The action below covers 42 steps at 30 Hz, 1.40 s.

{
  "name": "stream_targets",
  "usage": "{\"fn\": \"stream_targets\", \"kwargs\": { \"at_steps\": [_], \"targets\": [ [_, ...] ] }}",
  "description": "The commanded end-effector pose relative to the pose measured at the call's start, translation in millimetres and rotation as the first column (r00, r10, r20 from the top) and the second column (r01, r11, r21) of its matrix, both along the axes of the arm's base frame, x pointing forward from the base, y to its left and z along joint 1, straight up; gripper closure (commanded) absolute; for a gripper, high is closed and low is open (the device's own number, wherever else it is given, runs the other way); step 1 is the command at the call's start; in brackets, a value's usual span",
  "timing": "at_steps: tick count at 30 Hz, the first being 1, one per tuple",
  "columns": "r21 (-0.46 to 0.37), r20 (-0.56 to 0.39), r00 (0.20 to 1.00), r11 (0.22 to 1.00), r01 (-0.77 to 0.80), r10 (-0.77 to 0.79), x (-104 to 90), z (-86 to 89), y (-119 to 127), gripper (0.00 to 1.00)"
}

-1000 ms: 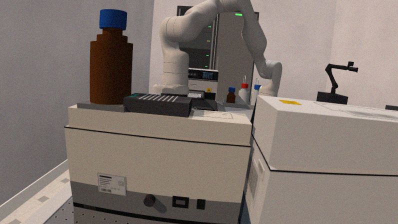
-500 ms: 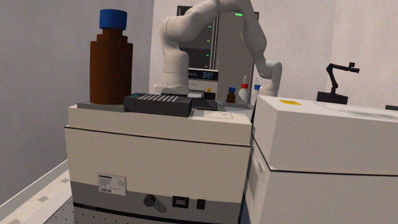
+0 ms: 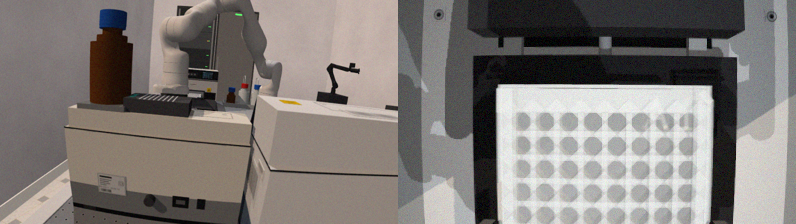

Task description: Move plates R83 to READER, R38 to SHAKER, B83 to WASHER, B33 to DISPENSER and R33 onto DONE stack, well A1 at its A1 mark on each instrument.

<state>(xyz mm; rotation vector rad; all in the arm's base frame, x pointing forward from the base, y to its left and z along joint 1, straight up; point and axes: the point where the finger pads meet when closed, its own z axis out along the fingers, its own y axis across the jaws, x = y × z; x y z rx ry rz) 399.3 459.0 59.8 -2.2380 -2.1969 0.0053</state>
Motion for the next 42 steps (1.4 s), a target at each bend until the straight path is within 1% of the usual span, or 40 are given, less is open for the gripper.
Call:
{"fn": "stream_targets", "kwargs": {
  "at_steps": [1, 23, 42],
  "targets": [
    [0.000, 0.001, 1.000, 1.000, 0.002, -0.002, -0.1, -0.1, 0.3, 0.06],
    [-0.001, 0.001, 1.000, 1.000, 0.009, -0.009, -0.5, -0.7, 0.2, 0.06],
    [-0.001, -0.001, 1.000, 1.000, 0.008, -0.008, -1.1, 7.6, 0.1, 0.06]
  ]
}}
